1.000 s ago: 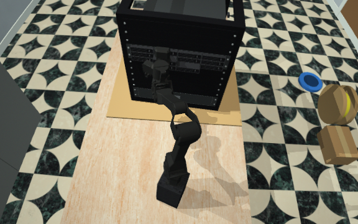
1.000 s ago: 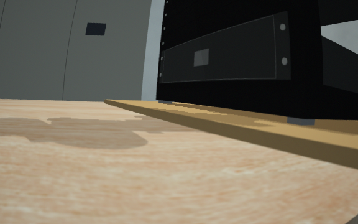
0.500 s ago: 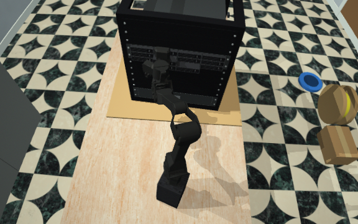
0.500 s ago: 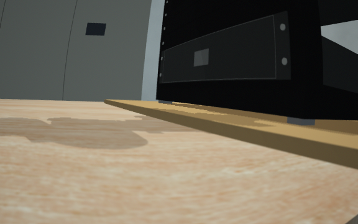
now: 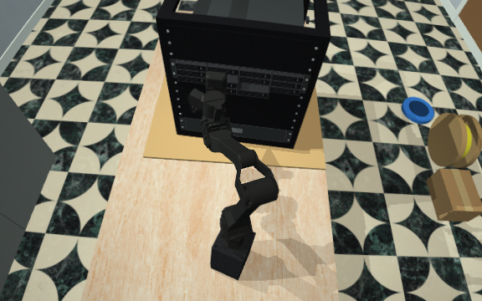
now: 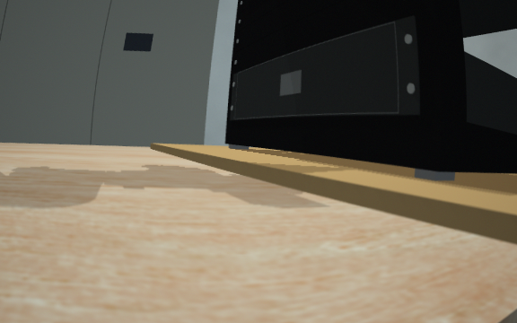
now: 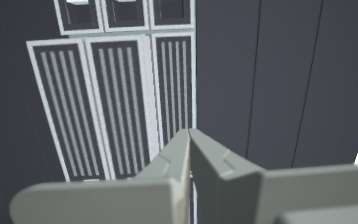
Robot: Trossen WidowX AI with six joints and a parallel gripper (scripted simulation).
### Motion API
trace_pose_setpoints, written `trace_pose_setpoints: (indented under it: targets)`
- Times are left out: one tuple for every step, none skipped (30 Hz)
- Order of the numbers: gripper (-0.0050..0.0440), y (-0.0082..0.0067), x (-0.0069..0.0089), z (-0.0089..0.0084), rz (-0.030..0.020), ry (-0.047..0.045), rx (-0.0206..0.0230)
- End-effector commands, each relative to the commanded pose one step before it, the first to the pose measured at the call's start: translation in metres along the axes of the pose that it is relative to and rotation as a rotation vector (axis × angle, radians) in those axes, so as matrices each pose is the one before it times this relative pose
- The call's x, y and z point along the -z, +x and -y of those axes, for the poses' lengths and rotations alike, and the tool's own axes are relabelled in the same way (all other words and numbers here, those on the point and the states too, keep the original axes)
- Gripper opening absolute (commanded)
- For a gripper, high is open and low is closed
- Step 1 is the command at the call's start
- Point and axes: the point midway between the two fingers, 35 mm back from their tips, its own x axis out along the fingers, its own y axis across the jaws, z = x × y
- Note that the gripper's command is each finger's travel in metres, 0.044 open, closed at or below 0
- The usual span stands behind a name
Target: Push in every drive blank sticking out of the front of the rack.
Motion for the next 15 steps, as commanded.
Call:
trace_pose_setpoints:
  targets:
    - [-0.005, -0.01337, 0.00234, 0.00423, -0.0059, 0.00038, 0.0089]
    - [-0.005, -0.00009, 0.0, 0.0, 0.0, 0.0, 0.0]
    - [-0.005, -0.00006, 0.00001, -0.00017, 0.0, 0.0, 0.0]
    - [-0.005, -0.00038, 0.00008, -0.001, 0.0, 0.0, 0.0]
    - [-0.005, -0.00085, 0.00018, -0.00223, 0.0, 0.0, 0.0]
    - [-0.005, -0.00134, 0.00028, -0.00351, 0.0, 0.0, 0.0]
    - [-0.005, -0.00174, 0.00037, -0.00454, 0.0, 0.0, 0.0]
    - [-0.005, -0.00197, 0.00042, -0.00514, 0.0, 0.0, 0.0]
    - [-0.005, -0.00199, 0.00042, -0.00521, 0.0, 0.0, 0.0]
    - [-0.005, 0.0, 0.0, 0.0, 0.0, 0.0, 0.0]
    - [-0.005, 0.0, 0.0, 0.0, 0.0, 0.0, 0.0]
    - [-0.005, -0.00179, 0.00038, -0.00469, 0.0, 0.0, 0.0]
    - [-0.005, -0.00141, 0.0003, -0.00368, 0.0, 0.0, 0.0]
    - [-0.005, -0.0009, 0.00019, -0.00238, 0.0, 0.0, 0.0]
    - [-0.005, -0.00041, 0.00009, -0.00106, 0.0, 0.0, 0.0]
